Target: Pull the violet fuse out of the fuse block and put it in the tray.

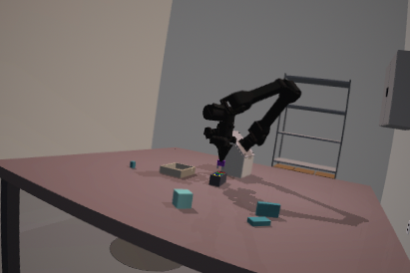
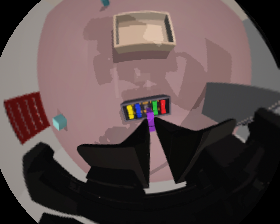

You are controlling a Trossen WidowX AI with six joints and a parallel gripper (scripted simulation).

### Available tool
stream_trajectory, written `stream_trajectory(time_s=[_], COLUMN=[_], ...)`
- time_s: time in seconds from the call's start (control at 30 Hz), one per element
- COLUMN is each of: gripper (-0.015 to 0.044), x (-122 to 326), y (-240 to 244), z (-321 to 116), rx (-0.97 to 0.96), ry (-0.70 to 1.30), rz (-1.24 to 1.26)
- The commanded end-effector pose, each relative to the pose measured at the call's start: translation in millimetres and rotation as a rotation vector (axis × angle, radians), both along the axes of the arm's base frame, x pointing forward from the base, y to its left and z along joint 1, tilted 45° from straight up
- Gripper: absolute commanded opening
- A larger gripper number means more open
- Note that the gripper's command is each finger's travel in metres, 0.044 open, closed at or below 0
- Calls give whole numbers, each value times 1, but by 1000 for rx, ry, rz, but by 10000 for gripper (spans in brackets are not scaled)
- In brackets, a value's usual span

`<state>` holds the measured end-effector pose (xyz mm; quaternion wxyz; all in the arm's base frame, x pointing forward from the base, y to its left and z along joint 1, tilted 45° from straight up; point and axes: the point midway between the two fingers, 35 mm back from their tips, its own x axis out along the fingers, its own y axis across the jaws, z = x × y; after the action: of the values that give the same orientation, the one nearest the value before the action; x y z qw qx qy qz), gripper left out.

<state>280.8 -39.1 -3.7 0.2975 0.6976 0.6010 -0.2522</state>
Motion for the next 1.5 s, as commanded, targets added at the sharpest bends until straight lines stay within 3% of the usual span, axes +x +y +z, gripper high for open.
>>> stream_trajectory(time_s=[0.0, 0.63, 1.2, 1.47], gripper=[0, 0, 0, 0], x=[0, 3, -20, -25], y=[-5, -72, -132, -138], z=[4, -49, -116, -128], rx=[-5, -24, -18, -15], ry=[-6, -3, -5, -7], rz=[2, -3, 1, 2])
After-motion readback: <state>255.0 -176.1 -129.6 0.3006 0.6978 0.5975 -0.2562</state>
